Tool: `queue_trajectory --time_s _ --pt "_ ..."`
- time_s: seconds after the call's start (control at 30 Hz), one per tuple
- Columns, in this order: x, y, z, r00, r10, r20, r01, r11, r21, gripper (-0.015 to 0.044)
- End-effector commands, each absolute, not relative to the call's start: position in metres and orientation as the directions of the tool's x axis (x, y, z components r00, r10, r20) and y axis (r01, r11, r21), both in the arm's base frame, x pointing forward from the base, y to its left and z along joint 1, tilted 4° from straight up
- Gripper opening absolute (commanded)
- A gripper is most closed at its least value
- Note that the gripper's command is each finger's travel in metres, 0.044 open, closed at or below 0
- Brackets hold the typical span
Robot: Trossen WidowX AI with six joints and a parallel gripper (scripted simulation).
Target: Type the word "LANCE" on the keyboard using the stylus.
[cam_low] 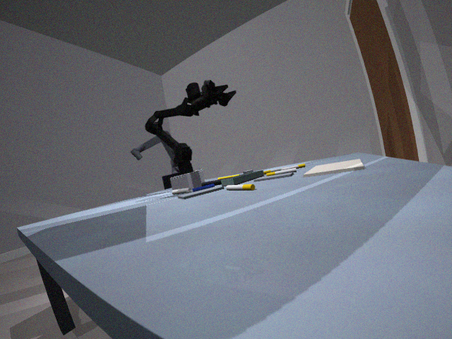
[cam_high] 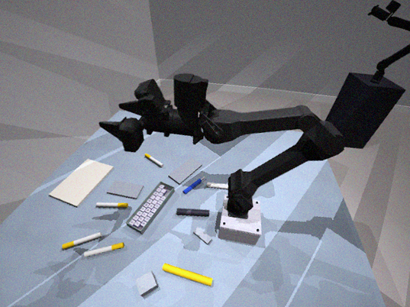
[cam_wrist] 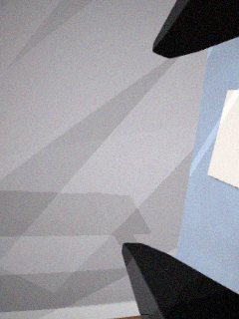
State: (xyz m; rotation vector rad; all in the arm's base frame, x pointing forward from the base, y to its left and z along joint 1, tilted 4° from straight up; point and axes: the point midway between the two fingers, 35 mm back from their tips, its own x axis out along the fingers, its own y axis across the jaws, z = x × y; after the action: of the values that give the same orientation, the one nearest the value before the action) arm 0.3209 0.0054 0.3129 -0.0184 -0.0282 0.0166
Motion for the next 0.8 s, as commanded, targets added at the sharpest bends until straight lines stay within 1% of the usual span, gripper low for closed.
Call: queue_trajectory --time_s 0.0,0.07,0.13,0.27,0.4,0.53,0.67,0.77 --pt "0.323 0.006 0.311 1.000 0.018 0.017 -0.017 1.000 -0.015 0.0414" --pt "0.335 0.008 0.294 0.997 0.022 -0.071 -0.021 1.000 0.013 0.0361" --pt "0.352 0.012 0.266 0.978 0.029 -0.205 -0.018 0.998 0.053 0.0309" --pt "0.375 0.021 0.208 0.887 0.037 -0.459 0.019 0.993 0.117 0.0204" --pt "0.384 0.029 0.148 0.732 0.036 -0.680 0.089 0.985 0.148 0.0099" --pt "0.381 0.037 0.089 0.524 0.021 -0.852 0.175 0.976 0.132 0.0000" --pt "0.367 0.043 0.035 0.278 -0.008 -0.960 0.260 0.963 0.067 0.0000" --pt "0.350 0.046 -0.001 0.081 -0.041 -0.996 0.311 0.950 -0.014 0.0000"
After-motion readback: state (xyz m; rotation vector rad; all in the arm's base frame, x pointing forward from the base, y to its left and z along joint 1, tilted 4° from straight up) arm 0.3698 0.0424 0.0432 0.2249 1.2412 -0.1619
